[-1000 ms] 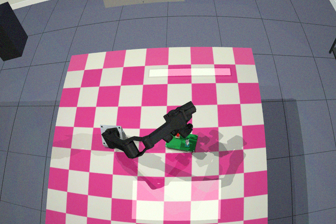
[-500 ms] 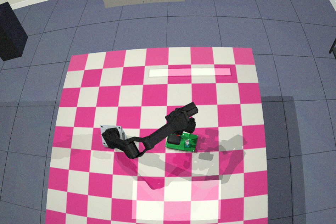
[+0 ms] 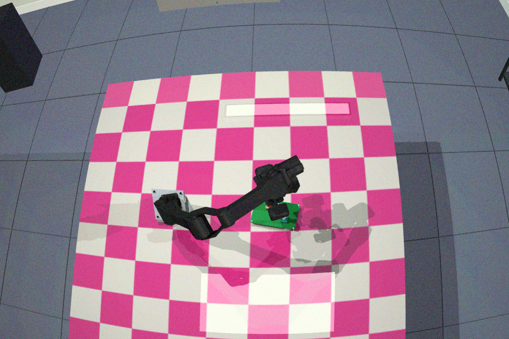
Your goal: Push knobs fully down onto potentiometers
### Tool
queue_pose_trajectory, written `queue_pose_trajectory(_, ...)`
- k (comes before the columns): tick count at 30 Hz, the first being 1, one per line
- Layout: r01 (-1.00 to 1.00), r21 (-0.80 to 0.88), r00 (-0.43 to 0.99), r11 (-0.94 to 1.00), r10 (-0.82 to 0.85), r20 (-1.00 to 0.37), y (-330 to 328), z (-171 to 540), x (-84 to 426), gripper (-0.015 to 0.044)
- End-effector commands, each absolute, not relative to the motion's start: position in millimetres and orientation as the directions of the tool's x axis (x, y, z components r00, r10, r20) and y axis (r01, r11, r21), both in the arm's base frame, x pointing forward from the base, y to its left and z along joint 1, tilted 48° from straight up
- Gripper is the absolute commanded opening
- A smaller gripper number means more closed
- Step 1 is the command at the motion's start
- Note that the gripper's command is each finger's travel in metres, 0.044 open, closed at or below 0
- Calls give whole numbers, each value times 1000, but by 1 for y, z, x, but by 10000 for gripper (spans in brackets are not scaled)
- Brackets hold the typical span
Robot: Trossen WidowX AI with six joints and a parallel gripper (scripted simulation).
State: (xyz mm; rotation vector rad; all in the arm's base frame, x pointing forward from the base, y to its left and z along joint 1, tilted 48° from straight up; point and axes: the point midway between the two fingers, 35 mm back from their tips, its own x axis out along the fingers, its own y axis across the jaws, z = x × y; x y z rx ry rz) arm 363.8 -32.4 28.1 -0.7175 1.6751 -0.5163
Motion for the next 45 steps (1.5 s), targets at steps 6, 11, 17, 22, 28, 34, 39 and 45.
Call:
queue_pose_trajectory(6,-498,-566,-131,657,-702,-700,-34,36,370,0)
queue_pose_trajectory(11,-640,-483,-131,598,-704,-698,-35,40,373,0)
queue_pose_trajectory(17,-783,-364,-131,504,-706,-696,-36,44,377,0)
queue_pose_trajectory(22,-877,-252,-131,409,-708,-694,-37,48,380,0)
queue_pose_trajectory(28,-954,-107,-131,281,-710,-692,-38,53,383,0)
queue_pose_trajectory(34,-989,44,-132,140,-712,-689,-39,58,387,0)
queue_pose_trajectory(39,-985,169,-132,19,-714,-688,-40,62,389,0)
queue_pose_trajectory(45,-942,313,-132,-125,-716,-685,-42,66,392,0)
